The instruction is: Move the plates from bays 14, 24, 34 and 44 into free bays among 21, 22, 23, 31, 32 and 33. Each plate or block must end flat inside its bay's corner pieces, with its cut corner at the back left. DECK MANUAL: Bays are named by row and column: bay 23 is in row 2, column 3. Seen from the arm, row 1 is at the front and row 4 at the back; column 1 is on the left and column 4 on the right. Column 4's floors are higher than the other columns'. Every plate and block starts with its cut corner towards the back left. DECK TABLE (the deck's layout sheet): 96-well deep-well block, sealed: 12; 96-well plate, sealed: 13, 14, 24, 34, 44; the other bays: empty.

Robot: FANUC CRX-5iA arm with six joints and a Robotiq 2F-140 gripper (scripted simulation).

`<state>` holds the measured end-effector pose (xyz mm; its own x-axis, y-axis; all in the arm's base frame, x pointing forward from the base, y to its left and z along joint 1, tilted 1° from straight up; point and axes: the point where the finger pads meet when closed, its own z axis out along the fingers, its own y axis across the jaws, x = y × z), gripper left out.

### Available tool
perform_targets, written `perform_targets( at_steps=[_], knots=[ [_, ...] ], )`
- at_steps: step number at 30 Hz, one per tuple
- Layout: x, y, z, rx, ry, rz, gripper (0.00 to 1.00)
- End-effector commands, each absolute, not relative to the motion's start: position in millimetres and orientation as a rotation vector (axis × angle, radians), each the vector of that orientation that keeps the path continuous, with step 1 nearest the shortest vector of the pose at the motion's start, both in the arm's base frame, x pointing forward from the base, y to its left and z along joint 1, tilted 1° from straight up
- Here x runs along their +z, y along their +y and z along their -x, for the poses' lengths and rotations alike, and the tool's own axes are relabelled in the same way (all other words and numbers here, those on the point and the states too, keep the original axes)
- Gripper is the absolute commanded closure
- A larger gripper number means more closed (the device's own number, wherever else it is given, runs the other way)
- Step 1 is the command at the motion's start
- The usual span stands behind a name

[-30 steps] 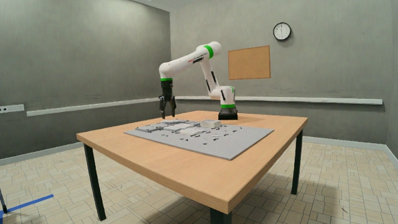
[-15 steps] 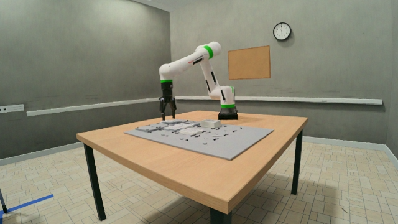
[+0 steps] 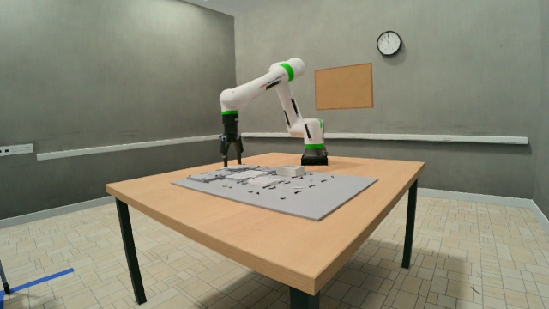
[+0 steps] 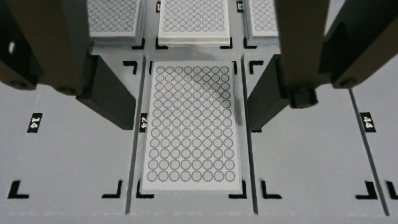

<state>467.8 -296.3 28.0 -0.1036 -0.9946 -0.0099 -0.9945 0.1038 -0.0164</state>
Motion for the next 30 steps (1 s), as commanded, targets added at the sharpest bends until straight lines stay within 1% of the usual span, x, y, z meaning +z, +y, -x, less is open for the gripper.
perform_targets(
  at_steps=[1, 25, 30],
  knots=[
    [26.0, -296.7, -468.4, -0.012, 2.320, 2.091, 0.30],
    [12.7, -296.5, -468.6, -0.012, 2.320, 2.091, 0.30],
    [12.7, -296.5, -468.6, -0.012, 2.320, 2.091, 0.32]
  ],
)
